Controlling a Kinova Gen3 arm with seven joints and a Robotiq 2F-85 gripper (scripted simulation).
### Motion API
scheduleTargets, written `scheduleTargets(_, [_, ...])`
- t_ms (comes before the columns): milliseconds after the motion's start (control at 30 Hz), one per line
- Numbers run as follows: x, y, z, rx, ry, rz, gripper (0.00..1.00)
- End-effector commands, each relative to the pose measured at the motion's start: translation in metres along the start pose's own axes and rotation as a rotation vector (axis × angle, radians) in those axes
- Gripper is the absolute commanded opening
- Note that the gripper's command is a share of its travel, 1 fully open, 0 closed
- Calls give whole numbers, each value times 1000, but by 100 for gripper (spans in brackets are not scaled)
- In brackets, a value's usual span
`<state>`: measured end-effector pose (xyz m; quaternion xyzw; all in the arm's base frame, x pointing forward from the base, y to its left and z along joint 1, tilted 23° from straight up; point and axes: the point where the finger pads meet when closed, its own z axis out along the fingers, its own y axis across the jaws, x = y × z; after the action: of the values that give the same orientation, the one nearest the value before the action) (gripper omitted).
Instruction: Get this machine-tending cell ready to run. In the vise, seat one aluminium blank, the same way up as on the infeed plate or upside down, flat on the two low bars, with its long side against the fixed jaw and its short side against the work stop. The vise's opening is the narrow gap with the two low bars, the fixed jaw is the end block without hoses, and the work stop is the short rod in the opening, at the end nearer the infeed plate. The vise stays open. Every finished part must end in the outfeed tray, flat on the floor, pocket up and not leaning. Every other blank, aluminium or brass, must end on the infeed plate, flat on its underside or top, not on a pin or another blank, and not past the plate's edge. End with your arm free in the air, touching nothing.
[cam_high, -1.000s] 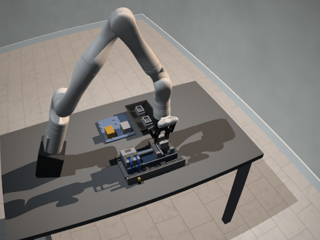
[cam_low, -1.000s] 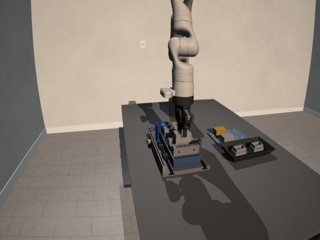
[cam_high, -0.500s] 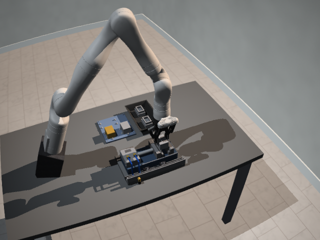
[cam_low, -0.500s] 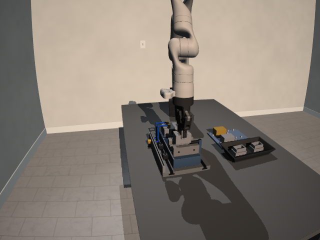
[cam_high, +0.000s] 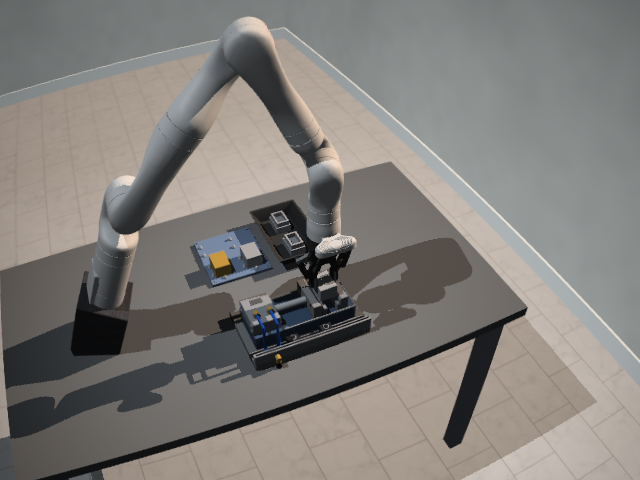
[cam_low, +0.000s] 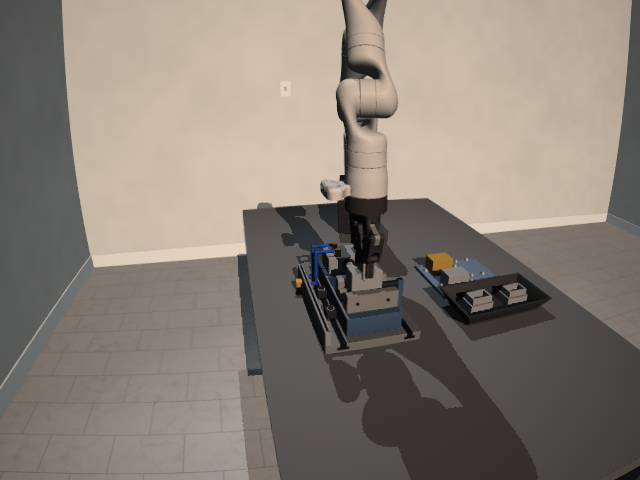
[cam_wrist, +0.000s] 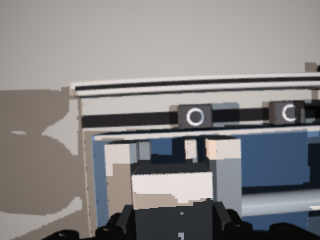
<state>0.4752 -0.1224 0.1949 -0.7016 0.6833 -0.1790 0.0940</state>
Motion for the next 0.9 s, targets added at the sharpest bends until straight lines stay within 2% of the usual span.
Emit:
scheduleTargets(0, [0, 0, 0, 0, 0, 0, 0])
scheduleTargets(867, [0, 0, 8, 0, 0, 0, 0])
